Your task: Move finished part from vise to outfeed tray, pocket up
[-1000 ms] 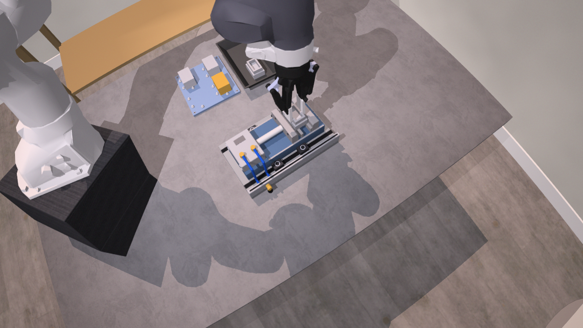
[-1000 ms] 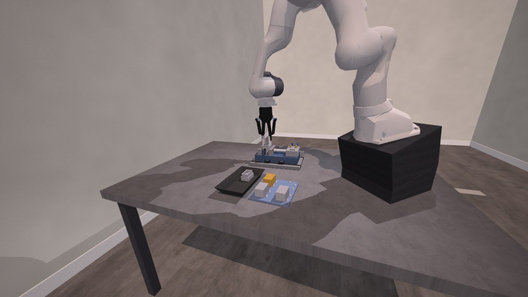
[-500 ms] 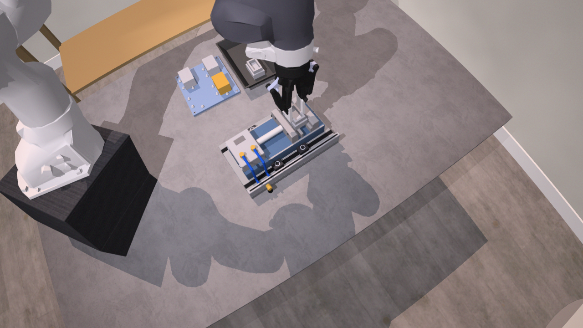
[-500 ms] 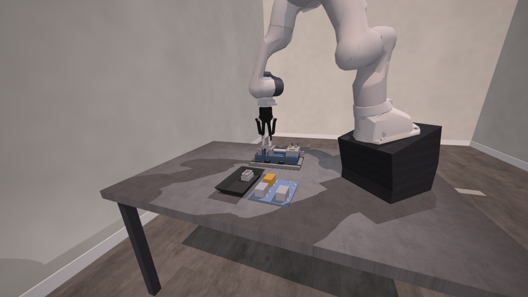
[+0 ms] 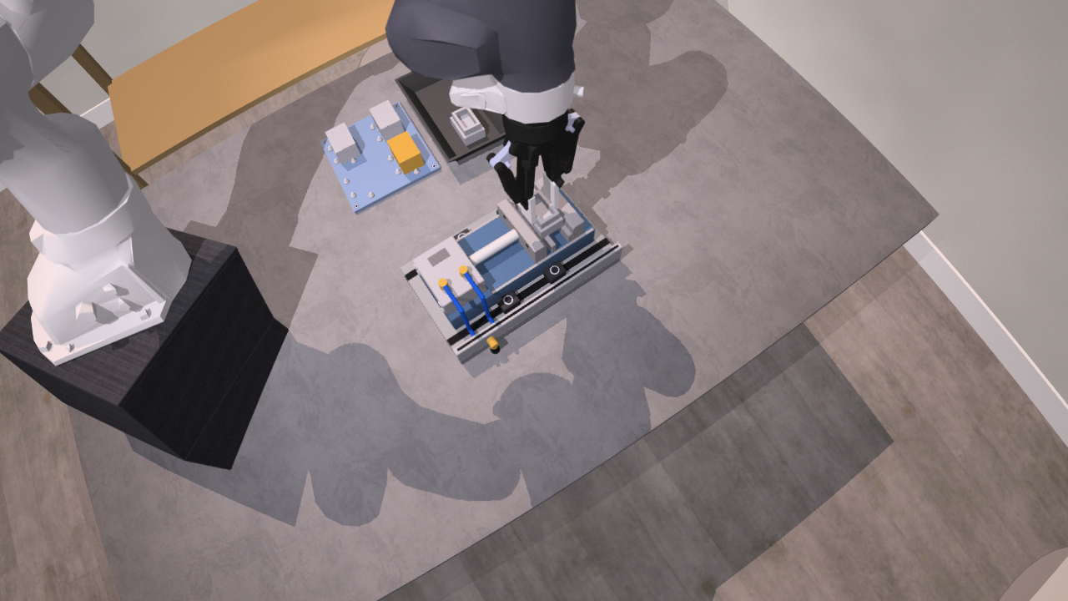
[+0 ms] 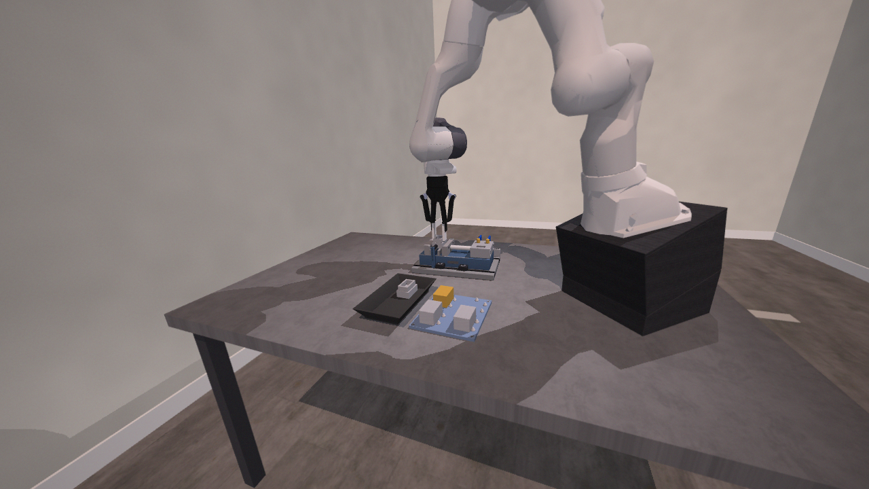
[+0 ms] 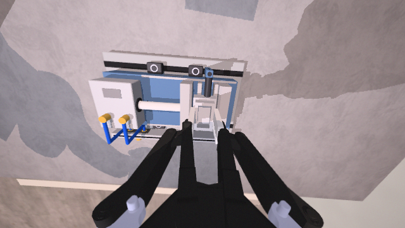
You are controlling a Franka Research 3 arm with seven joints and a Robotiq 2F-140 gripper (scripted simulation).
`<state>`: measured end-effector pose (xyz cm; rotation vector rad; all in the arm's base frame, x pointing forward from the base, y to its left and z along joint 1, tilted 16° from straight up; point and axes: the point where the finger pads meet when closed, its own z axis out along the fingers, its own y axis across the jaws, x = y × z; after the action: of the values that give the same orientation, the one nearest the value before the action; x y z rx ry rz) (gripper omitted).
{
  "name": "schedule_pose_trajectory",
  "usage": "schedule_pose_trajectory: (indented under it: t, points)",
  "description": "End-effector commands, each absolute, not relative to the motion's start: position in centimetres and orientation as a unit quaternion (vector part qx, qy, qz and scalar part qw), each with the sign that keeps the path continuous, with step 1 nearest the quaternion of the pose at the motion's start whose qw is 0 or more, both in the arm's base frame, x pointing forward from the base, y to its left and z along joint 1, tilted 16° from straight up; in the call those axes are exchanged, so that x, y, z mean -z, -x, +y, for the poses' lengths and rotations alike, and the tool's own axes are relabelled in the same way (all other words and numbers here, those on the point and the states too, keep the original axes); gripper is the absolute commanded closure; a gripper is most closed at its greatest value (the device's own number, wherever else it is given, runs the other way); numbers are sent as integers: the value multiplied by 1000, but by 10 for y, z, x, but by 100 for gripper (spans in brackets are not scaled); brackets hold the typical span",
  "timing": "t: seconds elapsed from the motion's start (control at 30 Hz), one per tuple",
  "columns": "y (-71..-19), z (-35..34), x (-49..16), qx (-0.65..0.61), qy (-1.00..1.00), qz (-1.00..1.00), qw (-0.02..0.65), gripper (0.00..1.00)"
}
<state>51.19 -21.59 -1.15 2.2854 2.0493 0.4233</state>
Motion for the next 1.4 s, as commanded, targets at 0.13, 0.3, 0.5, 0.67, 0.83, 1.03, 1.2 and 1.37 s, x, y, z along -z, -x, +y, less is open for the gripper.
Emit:
schedule_pose_trajectory:
  t: [0.13, 0.3, 0.5, 0.67, 0.83, 1.03, 1.2, 1.37]
  points:
    - [-512, -216, 12, -136, -737, 662, 21, 100]
    - [-512, -216, 12, -136, -737, 662, 21, 100]
    - [-511, -216, 7, -136, -737, 662, 21, 100]
    - [-510, -217, 3, -136, -737, 662, 21, 100]
    - [-508, -218, -5, -136, -737, 662, 21, 100]
    - [-505, -220, -16, -136, -737, 662, 21, 100]
    - [-504, -221, -23, -136, -737, 662, 21, 100]
    - [-502, -222, -28, -136, -737, 662, 21, 100]
